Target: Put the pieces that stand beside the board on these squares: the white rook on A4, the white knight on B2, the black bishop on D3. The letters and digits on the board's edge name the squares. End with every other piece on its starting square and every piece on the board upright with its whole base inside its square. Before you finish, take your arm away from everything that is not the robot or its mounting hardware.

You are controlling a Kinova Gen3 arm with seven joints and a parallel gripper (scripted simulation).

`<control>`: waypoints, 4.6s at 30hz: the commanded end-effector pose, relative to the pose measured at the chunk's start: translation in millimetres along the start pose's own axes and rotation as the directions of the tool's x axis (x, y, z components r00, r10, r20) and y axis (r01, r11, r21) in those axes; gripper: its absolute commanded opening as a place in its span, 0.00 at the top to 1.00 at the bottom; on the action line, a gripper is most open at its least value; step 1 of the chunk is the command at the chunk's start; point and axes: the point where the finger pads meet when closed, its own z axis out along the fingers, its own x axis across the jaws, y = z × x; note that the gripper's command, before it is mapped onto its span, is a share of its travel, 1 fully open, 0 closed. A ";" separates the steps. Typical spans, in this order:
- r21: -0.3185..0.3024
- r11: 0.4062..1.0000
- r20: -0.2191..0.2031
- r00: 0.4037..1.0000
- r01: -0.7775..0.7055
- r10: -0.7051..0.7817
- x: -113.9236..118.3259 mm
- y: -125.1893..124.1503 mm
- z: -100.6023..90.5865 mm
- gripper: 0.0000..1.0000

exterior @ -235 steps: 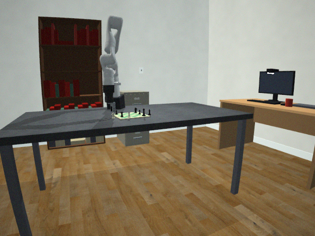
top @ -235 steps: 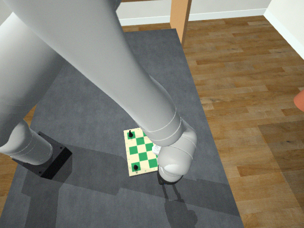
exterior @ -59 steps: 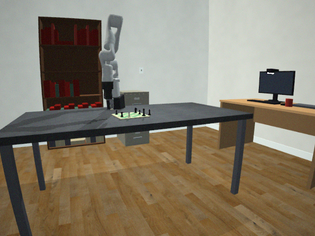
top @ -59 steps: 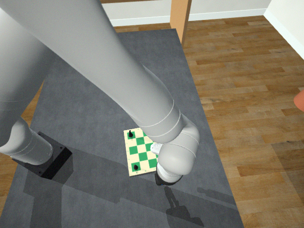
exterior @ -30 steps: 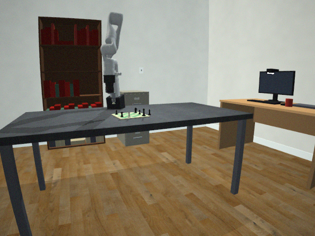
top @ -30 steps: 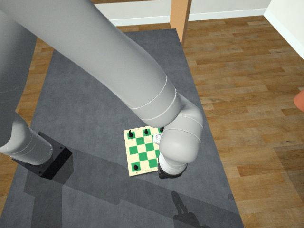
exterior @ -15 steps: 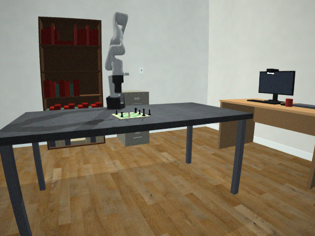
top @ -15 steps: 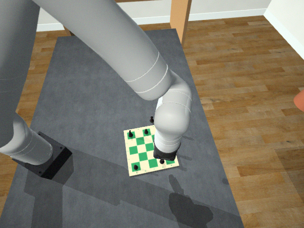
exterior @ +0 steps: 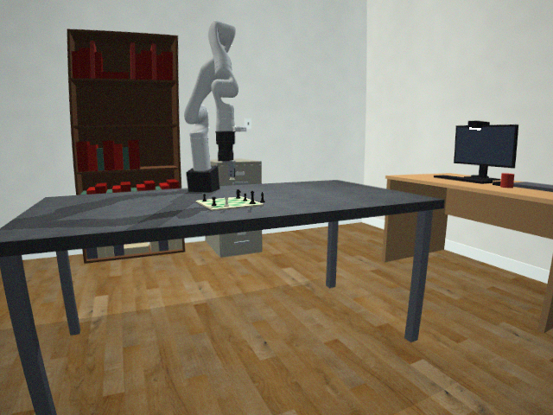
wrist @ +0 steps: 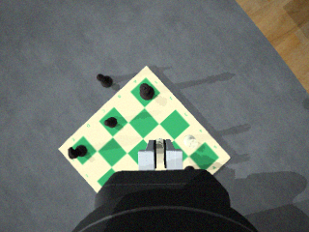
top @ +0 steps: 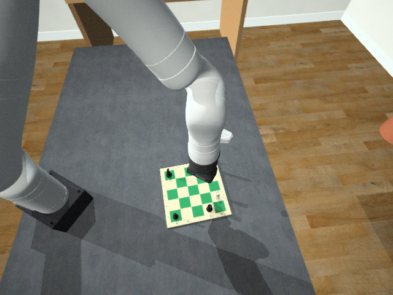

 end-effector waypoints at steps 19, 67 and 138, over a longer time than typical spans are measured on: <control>0.005 0.998 -0.007 0.998 -0.069 0.069 -26.7 -24.8 -4.5 1.00; 0.004 0.998 -0.007 0.998 -0.070 0.070 -26.0 -25.4 91.3 1.00; 0.004 0.998 -0.007 0.997 -0.070 0.071 -26.3 -26.2 91.3 1.00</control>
